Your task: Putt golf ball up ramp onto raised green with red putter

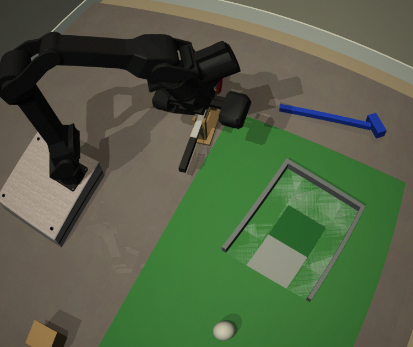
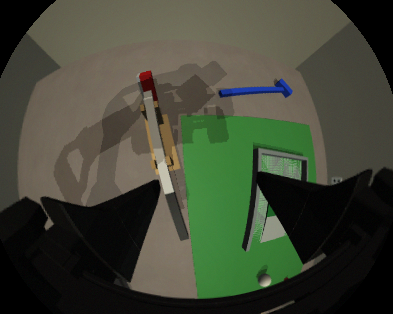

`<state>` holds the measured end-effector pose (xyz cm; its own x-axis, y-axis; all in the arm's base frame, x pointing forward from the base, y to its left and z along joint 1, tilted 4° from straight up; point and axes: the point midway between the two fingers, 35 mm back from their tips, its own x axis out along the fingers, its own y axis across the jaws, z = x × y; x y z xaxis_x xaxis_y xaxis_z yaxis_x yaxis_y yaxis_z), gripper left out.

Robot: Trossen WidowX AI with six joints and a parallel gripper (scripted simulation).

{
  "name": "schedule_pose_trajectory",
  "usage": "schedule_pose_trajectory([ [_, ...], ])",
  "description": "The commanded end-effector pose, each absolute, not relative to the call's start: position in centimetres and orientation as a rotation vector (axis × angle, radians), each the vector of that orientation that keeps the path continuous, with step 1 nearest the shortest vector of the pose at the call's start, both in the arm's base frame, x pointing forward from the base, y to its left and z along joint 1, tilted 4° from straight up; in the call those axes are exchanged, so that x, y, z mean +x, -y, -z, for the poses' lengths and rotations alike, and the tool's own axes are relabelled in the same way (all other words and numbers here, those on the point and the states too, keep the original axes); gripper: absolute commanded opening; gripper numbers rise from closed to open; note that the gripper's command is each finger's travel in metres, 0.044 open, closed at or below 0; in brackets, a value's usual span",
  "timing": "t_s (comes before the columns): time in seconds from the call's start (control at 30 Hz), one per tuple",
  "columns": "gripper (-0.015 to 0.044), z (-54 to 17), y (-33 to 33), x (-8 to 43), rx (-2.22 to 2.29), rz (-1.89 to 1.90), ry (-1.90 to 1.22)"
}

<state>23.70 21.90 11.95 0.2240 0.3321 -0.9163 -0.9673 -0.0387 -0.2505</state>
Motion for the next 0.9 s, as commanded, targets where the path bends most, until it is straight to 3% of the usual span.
schedule_pose_trajectory([
  [0.0,0.0440,-9.2,-17.6,22.1,-1.212,-1.370,-0.859],
  [0.87,0.0440,-3.7,-15.6,21.8,-1.233,-1.435,-0.895],
])
